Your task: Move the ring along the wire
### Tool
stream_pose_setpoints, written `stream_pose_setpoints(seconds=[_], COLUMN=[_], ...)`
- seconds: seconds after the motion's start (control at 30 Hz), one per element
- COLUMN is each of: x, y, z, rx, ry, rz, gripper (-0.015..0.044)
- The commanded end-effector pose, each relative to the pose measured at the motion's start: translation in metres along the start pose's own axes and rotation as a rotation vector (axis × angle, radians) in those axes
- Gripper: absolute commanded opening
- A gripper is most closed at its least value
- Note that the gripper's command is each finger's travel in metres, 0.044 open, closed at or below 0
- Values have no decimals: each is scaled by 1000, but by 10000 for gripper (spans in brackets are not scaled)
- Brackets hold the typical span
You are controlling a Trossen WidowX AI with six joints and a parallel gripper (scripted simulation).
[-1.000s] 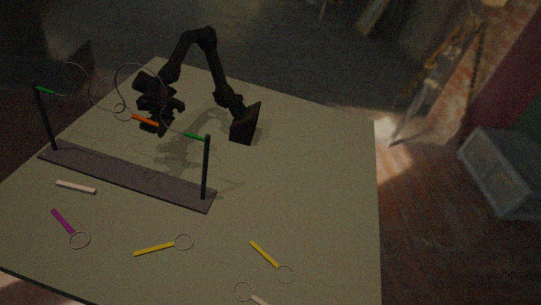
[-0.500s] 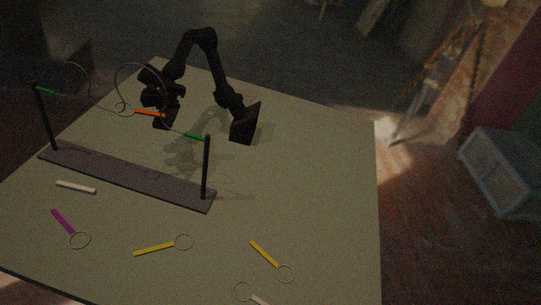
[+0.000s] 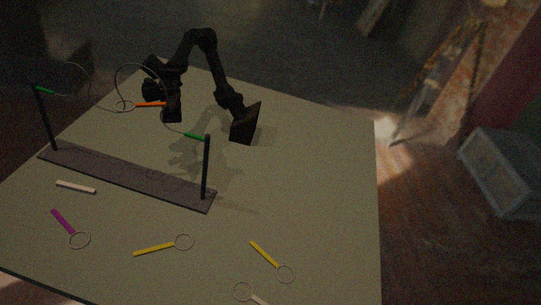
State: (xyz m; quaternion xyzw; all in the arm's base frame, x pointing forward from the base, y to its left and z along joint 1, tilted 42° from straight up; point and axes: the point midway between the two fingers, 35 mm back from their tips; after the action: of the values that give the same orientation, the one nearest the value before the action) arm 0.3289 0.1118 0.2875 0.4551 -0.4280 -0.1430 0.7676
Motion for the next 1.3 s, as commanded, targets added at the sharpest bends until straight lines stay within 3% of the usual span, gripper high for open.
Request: stream_pose_setpoints(seconds=[0.0, 0.77, 1.27], x=[0, 6, 11], y=[14, 67, 82], z=[1, 4, 7], rx=[42, 191, 200], ry=[2, 3, 5], rz=[-49, -319, -332], gripper=[-150, -150, -150])
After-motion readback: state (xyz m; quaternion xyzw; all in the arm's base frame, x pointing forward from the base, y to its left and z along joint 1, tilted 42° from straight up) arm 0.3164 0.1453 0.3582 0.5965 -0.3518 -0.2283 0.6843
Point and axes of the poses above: the point midway between the two fingers, 35 mm back from their tips, its own z axis back along the fingers, its own y axis across the jaws, x = y × z, and after that the axes turned 5 degrees about -z, right-handed
